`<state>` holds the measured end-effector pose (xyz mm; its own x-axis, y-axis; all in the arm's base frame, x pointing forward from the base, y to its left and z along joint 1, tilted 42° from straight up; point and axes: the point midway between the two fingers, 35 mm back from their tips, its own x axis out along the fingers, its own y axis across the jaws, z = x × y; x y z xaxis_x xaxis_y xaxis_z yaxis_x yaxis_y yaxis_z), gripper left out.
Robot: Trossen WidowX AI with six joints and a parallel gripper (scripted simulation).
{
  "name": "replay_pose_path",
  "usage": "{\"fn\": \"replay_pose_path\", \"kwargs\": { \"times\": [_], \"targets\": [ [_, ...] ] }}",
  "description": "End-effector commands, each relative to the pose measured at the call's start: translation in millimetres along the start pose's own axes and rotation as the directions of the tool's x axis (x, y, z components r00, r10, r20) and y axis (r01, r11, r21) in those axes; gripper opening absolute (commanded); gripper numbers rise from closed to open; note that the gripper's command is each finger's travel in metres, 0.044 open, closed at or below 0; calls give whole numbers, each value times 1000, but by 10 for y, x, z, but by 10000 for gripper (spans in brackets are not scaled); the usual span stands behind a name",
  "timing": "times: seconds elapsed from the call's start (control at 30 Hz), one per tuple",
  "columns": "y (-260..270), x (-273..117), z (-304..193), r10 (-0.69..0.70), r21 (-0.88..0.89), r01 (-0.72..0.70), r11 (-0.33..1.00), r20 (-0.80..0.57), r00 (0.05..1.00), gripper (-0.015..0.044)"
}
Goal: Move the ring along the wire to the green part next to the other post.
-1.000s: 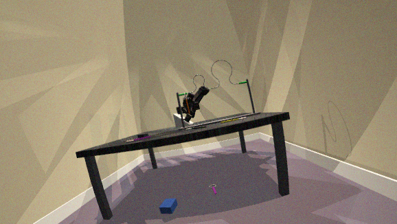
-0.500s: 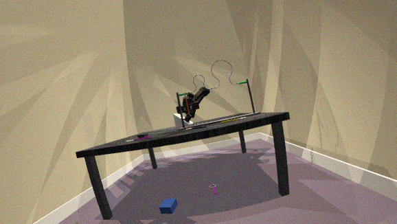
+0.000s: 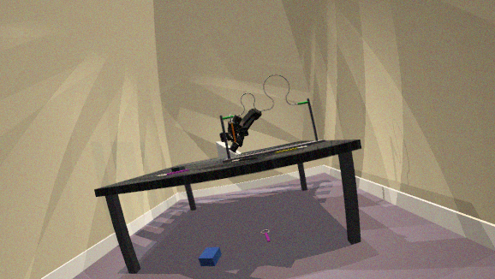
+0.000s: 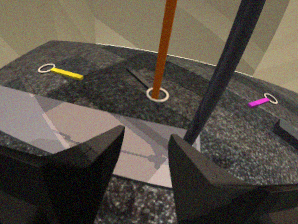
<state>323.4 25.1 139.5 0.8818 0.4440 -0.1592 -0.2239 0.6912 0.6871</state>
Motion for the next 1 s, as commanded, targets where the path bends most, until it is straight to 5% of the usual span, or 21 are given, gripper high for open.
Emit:
{"fn": "replay_pose_path", "kwargs": {
  "times": [0.0,0.1,0.47,0.97],
  "targets": [
    [-1,-3,-12,1,-1,-1,1000,-4,1000,160],
    [-1,-3,-12,1,-1,-1,1000,-4,1000,160],
    [1,-500,-7,-2,1,2,1000,-2,1000,440],
    [1,-500,-7,-2,1,2,1000,-2,1000,440]
  ]
}}
